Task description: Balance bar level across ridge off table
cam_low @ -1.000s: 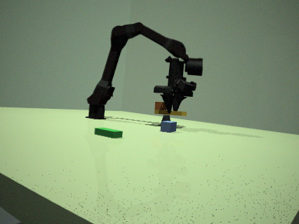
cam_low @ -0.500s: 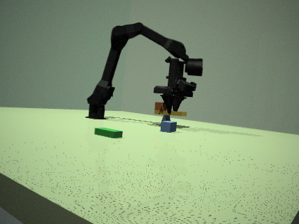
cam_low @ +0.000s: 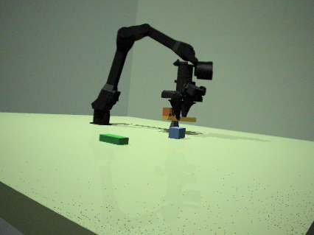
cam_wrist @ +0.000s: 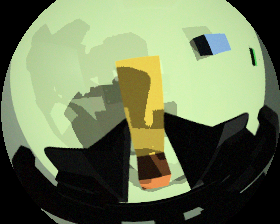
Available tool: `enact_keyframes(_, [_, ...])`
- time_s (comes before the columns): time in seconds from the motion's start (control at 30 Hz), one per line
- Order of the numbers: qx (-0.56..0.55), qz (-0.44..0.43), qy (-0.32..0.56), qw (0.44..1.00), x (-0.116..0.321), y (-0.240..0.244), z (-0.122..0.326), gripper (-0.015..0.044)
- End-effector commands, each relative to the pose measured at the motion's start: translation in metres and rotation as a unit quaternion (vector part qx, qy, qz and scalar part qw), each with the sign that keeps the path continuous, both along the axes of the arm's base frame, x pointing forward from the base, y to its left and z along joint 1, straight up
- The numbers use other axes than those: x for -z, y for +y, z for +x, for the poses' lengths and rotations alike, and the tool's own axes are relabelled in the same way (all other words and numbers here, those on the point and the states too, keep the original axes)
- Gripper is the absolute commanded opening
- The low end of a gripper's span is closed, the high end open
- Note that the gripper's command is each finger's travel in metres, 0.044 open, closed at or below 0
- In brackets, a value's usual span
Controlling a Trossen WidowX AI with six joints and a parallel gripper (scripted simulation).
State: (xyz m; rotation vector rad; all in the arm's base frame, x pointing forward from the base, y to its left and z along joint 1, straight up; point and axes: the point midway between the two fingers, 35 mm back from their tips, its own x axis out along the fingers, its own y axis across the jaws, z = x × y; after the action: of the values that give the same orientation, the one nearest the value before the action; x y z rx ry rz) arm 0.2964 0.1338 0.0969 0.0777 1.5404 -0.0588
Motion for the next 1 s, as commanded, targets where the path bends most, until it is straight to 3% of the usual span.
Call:
enact_keyframes(0.0, [0.000,0.001,0.000,1.000,0.0007,0.0004,-0.0001,0.0000])
enact_keyframes(0.97, [0.000,0.001,0.000,1.000,0.0031,0.0002,-0.0002,0.0000])
